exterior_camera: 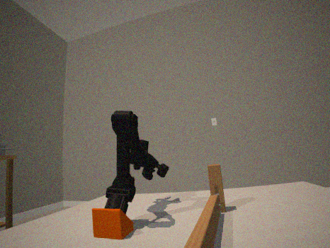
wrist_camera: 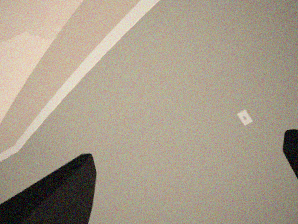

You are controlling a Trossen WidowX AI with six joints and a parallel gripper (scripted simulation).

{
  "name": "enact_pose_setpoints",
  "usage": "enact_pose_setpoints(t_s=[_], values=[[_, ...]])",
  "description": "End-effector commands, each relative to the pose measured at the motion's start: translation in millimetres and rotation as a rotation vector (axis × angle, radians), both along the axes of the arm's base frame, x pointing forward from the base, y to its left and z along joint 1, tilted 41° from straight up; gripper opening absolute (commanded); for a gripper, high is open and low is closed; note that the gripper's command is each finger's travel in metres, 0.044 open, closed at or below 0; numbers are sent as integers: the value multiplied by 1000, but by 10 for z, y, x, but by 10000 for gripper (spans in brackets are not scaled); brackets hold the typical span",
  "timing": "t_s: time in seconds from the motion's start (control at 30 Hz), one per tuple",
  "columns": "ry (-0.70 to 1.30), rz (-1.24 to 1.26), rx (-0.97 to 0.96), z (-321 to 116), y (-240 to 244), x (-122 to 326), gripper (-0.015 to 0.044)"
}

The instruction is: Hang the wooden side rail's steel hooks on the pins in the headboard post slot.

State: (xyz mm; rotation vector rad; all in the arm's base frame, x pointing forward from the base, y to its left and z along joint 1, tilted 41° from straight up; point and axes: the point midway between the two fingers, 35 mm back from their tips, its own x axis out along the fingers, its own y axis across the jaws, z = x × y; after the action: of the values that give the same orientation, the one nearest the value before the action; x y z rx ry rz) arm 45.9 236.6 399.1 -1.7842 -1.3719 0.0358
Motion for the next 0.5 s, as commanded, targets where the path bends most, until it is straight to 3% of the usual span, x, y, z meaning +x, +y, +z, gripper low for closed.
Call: enact_pose_setpoints(t_s=[0.0,0.27,0.47], values=[[0,0,0,21,-13,-4,426],[3,0,-1,555,-499,-42,440],[28,17,18,541,-459,-38,440]])
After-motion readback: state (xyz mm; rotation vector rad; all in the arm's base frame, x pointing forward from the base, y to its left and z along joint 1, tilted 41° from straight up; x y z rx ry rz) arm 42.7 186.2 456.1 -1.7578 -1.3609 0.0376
